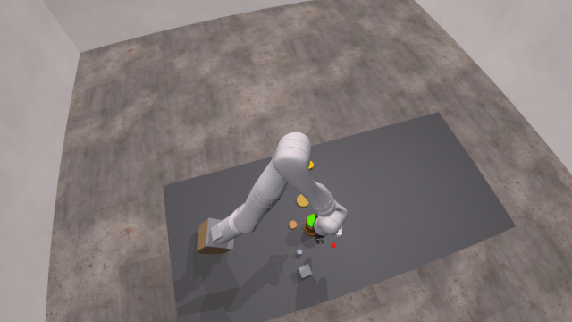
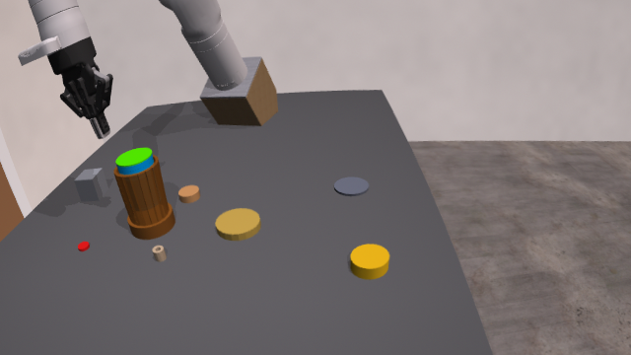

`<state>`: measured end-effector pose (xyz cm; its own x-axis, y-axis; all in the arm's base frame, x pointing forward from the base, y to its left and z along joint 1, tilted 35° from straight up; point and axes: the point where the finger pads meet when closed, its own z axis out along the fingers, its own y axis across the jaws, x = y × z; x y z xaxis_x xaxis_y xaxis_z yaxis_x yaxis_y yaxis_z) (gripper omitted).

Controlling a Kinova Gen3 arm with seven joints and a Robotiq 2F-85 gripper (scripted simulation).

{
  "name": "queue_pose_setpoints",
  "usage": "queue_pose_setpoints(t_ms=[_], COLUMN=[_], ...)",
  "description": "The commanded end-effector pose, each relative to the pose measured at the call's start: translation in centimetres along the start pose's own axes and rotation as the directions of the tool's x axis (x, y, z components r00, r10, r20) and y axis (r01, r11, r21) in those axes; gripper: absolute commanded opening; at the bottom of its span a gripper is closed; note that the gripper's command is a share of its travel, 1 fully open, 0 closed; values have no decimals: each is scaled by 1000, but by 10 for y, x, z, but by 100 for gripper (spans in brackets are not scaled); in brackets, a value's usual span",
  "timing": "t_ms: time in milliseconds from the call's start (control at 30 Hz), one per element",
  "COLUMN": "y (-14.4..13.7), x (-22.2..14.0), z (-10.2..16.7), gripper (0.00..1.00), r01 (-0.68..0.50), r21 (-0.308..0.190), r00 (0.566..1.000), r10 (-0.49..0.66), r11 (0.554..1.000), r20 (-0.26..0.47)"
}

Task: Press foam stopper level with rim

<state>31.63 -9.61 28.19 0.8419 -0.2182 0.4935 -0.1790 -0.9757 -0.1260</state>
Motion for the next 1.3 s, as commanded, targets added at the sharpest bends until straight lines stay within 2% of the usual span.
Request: queue_pose_setpoints(t_ms=[0,133,167,367,400,600,633,933,967,1267], y=[-5,-5,-12,-12,-19,-19,-25,-25,-30,-35], x=[0,0,0,0,0,0,0,0,0,0], z=[-1,-1,1,1,2,2,4,4,5,6], gripper=[0,0,0,0,0,0,0,0,0,0], r01=[18,18,47,47,73,73,98,98,121,142], r21=[-6,-6,-25,-25,-43,-43,-60,-60,-75,-90], r00=[1000,1000,999,999,997,997,995,995,992,989], r10=[-18,-18,-47,-47,-74,-74,-99,-99,-123,-145], r11=[1000,1000,999,999,996,996,993,993,990,986], r20=[-4,-4,-10,-10,-15,-15,-21,-21,-25,-30])
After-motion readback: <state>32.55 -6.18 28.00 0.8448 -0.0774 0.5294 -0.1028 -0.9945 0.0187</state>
